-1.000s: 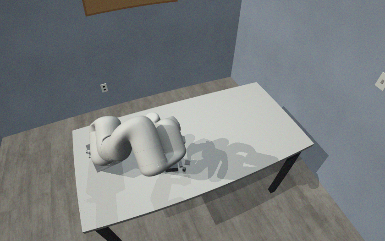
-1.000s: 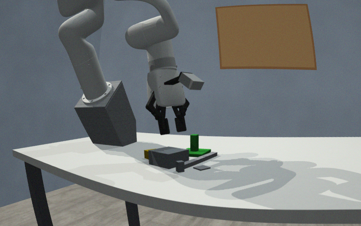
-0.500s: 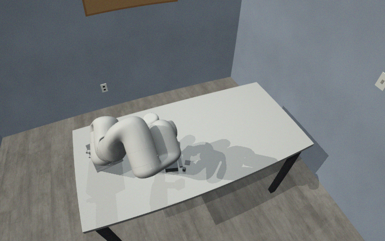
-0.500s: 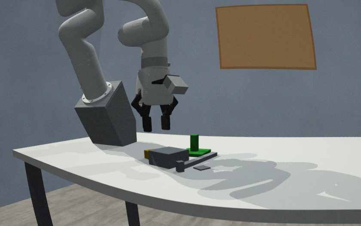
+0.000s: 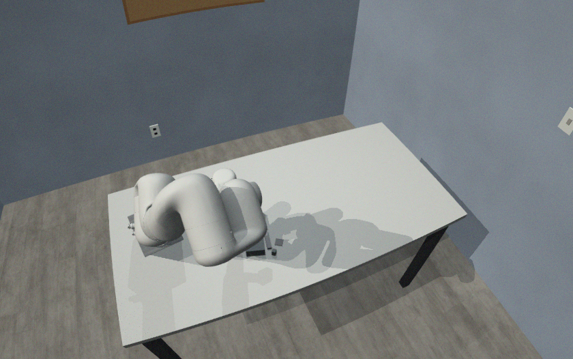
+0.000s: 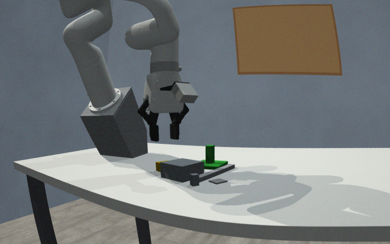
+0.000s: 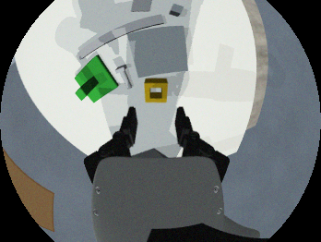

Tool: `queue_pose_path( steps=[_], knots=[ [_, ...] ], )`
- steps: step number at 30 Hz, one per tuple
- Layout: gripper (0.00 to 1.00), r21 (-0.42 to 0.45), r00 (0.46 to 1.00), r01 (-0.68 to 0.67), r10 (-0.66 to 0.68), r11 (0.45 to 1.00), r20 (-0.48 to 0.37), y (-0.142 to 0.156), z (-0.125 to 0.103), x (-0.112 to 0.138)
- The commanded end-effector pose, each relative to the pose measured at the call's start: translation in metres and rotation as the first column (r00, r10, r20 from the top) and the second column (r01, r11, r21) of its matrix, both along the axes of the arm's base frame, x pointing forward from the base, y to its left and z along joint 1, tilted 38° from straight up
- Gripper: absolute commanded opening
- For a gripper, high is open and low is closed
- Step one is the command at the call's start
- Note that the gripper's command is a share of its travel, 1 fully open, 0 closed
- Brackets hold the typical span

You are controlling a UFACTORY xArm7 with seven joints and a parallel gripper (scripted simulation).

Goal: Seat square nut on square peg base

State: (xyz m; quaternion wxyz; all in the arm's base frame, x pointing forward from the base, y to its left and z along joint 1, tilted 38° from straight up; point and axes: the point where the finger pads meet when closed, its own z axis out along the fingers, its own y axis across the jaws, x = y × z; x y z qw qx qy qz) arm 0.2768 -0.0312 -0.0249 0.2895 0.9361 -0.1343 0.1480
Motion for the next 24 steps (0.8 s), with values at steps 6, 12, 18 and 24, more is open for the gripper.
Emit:
queue_pose_path(
  steps=[6, 12, 18, 24],
  knots=[
    [0.60, 0.002, 1.000, 0.000, 0.000, 1.000, 0.000, 0.0009, 0.0003, 0.0000],
    [0.60, 0.002, 1.000, 0.000, 0.000, 1.000, 0.000, 0.0009, 0.0003, 0.0000],
    [0.60, 0.002, 1.000, 0.000, 0.000, 1.000, 0.001, 0.0006, 0.0000, 0.0002],
    [0.60, 0.001, 1.000, 0.001, -0.001, 1.000, 0.002, -0.0002, -0.0012, 0.0010]
  ],
)
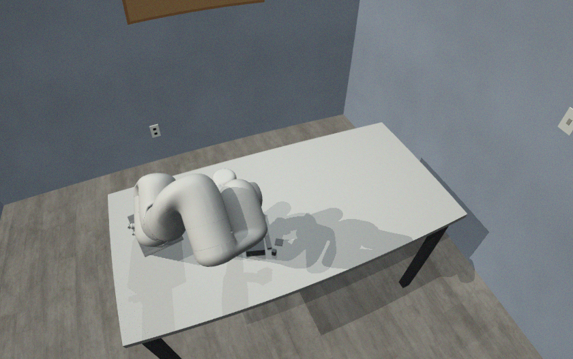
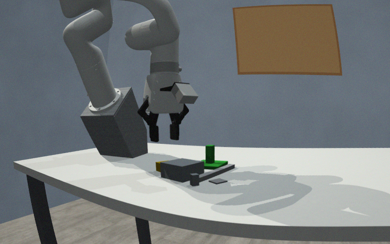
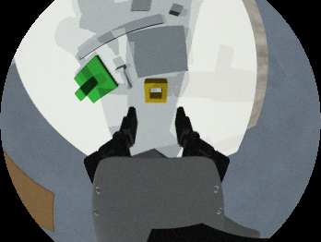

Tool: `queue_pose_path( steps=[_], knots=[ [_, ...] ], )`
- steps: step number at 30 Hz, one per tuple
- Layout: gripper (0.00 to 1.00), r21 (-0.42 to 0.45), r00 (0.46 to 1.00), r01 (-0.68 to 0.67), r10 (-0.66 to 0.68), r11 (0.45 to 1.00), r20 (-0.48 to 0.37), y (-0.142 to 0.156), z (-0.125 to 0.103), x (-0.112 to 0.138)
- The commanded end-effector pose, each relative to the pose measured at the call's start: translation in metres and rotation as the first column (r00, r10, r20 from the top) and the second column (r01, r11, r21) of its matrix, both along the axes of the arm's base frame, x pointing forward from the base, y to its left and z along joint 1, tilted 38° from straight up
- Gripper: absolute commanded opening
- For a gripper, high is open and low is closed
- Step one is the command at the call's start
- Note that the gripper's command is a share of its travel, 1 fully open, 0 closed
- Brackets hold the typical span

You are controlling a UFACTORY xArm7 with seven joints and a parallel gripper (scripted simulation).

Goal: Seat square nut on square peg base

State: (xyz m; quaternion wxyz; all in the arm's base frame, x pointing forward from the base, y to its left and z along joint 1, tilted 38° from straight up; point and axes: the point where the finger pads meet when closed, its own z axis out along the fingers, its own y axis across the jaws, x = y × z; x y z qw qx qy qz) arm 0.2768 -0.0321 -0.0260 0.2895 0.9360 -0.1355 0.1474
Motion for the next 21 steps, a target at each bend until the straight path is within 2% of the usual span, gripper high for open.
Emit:
queue_pose_path(
  steps=[1, 21],
  knots=[
    [0.60, 0.001, 1.000, -0.002, 0.002, 1.000, 0.002, 0.000, -0.001, 0.001],
    [0.60, -0.002, 1.000, -0.001, 0.001, 1.000, 0.011, -0.015, -0.021, 0.011]
  ],
)
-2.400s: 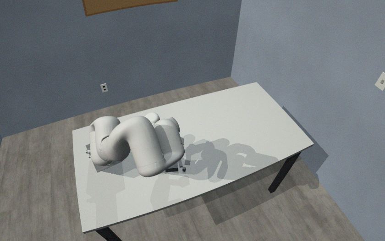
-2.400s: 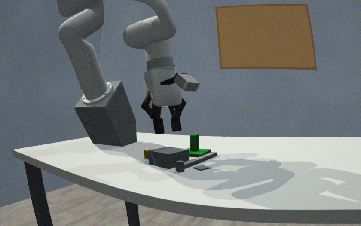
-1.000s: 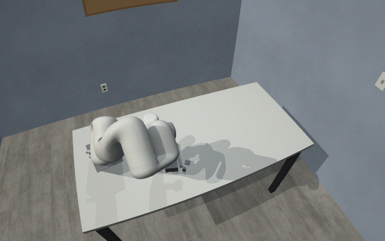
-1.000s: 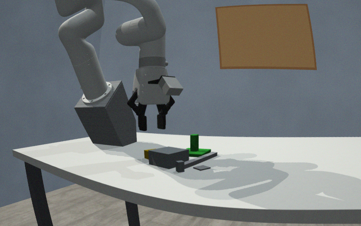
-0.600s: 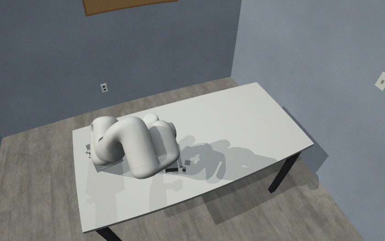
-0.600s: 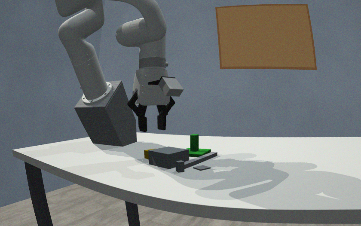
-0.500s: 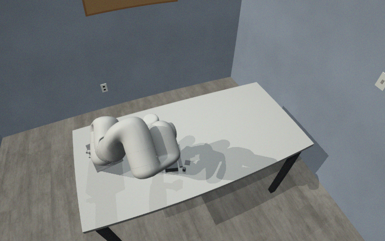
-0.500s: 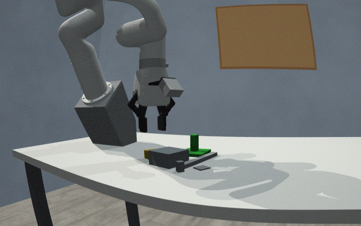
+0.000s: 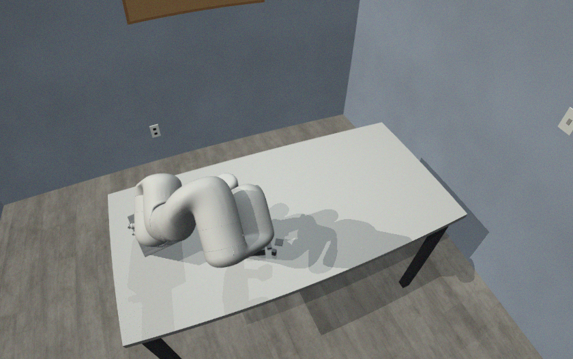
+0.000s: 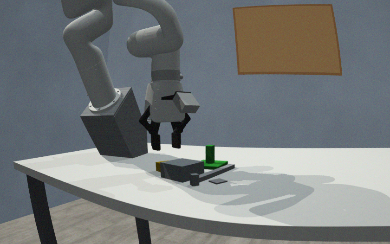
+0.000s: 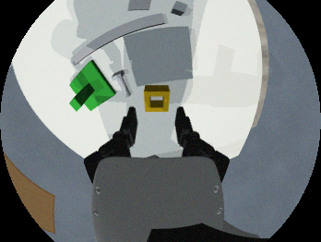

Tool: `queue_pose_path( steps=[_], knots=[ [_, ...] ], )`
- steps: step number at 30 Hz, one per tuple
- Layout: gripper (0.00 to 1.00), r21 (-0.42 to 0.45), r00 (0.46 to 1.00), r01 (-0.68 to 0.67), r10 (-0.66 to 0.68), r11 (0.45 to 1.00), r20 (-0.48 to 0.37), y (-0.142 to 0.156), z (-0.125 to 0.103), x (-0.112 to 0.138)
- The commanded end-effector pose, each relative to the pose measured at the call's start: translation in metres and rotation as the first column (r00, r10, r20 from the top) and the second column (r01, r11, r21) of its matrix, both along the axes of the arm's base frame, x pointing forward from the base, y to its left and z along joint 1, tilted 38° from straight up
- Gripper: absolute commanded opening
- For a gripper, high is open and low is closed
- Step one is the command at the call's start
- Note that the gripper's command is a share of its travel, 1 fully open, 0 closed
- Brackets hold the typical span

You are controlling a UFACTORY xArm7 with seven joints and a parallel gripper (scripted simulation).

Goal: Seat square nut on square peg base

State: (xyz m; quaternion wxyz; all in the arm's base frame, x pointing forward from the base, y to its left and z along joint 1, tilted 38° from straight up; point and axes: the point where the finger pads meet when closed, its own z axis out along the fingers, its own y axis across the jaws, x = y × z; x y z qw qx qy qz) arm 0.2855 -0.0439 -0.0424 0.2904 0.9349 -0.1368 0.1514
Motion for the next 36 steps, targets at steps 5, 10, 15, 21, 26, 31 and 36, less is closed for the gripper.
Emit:
queue_pose_path(
  steps=[5, 10, 15, 21, 26, 31, 36],
  knots=[
    [0.60, 0.001, 1.000, -0.002, 0.002, 1.000, 0.003, -0.009, -0.014, 0.005],
    [0.60, 0.001, 1.000, -0.002, 0.002, 1.000, 0.002, -0.016, -0.023, 0.007],
    [0.60, 0.002, 1.000, -0.003, 0.003, 1.000, 0.001, -0.020, -0.028, 0.007],
    [0.60, 0.003, 1.000, -0.003, 0.003, 1.000, -0.003, -0.026, -0.036, 0.008],
    [0.60, 0.004, 1.000, -0.003, 0.003, 1.000, -0.006, -0.030, -0.041, 0.008],
    [0.60, 0.004, 1.000, -0.003, 0.003, 1.000, -0.007, -0.031, -0.043, 0.008],
    [0.60, 0.005, 1.000, -0.003, 0.003, 1.000, -0.008, -0.032, -0.044, 0.007]
  ],
)
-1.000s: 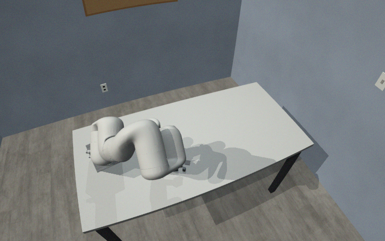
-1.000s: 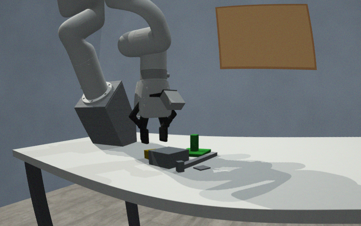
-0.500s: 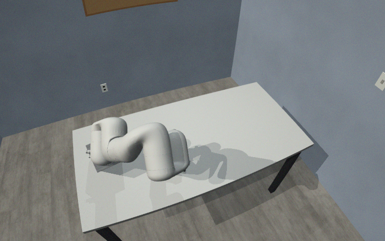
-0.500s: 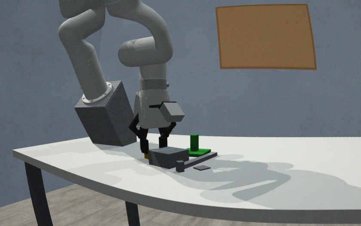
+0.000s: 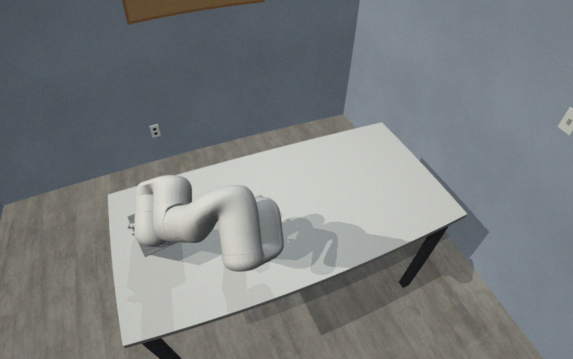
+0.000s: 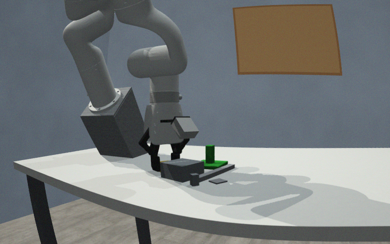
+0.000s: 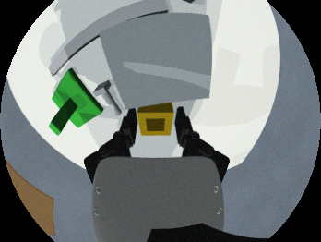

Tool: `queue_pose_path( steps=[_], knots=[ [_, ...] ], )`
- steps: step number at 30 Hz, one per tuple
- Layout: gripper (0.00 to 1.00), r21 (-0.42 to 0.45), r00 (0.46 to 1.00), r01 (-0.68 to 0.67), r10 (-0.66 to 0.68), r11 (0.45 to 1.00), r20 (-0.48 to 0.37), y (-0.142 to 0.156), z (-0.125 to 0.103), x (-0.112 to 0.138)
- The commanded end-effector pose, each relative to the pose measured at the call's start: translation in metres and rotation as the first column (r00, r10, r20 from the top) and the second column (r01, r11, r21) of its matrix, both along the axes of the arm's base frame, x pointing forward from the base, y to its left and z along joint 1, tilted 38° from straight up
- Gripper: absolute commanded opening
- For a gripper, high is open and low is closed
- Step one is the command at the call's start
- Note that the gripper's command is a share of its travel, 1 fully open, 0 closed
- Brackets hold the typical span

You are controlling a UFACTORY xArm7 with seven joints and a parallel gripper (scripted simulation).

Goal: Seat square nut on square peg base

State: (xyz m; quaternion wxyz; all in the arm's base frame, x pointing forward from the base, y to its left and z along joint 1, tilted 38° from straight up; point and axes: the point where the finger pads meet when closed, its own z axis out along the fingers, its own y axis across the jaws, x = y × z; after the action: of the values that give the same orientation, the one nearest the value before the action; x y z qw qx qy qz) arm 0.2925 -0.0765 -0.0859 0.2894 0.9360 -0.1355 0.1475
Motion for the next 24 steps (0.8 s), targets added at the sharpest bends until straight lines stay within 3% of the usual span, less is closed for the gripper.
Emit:
queue_pose_path(
  steps=[1, 4, 5, 24],
  knots=[
    [0.60, 0.001, 1.000, -0.002, 0.002, 1.000, 0.000, 0.0003, -0.0008, 0.0005],
    [0.60, 0.001, 1.000, -0.002, 0.002, 1.000, 0.000, 0.0002, -0.0008, 0.0005],
    [0.00, 0.001, 1.000, -0.002, 0.002, 1.000, 0.000, 0.0002, -0.0008, 0.0005],
    [0.00, 0.001, 1.000, -0.002, 0.002, 1.000, 0.000, 0.0002, -0.0008, 0.0005]
  ],
)
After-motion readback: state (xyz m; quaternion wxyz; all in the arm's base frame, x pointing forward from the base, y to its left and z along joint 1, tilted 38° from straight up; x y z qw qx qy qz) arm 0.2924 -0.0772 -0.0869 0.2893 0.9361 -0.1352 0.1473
